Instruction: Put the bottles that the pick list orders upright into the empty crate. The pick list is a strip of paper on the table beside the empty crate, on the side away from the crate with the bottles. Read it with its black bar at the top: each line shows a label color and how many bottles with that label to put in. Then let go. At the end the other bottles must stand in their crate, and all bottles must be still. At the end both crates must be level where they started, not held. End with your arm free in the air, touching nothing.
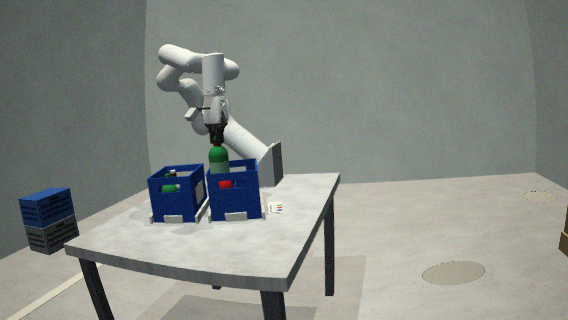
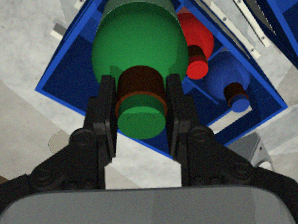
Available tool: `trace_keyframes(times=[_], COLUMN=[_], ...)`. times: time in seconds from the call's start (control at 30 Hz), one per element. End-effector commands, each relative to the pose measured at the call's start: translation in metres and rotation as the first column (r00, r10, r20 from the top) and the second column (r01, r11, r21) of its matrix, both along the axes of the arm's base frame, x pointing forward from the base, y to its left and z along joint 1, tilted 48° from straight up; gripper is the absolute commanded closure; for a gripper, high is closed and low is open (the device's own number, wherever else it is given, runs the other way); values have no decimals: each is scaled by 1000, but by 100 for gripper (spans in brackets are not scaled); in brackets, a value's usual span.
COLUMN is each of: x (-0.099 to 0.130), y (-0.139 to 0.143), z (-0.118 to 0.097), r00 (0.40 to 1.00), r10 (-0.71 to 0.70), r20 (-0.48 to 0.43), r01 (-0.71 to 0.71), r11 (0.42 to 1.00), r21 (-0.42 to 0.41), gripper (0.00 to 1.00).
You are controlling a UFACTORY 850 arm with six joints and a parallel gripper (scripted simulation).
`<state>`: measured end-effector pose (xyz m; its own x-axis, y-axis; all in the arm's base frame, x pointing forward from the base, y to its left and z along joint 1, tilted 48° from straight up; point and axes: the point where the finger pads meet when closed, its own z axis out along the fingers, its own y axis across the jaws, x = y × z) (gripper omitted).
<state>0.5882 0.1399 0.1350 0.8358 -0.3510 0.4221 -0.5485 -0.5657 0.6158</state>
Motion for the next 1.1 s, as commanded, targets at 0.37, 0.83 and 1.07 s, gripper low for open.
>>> trace_keyframes(times=[0.37,0.83,1.07], x=[1,1,1], y=[-8,-17,-22], z=[-7,-15,-20], r00=[1000,1000,1000], r10=[1,1,1], r20=[2,2,2], r01=[-1,-1,-1], r11=[1000,1000,1000], r21=[1,1,1], gripper=[100,100,100])
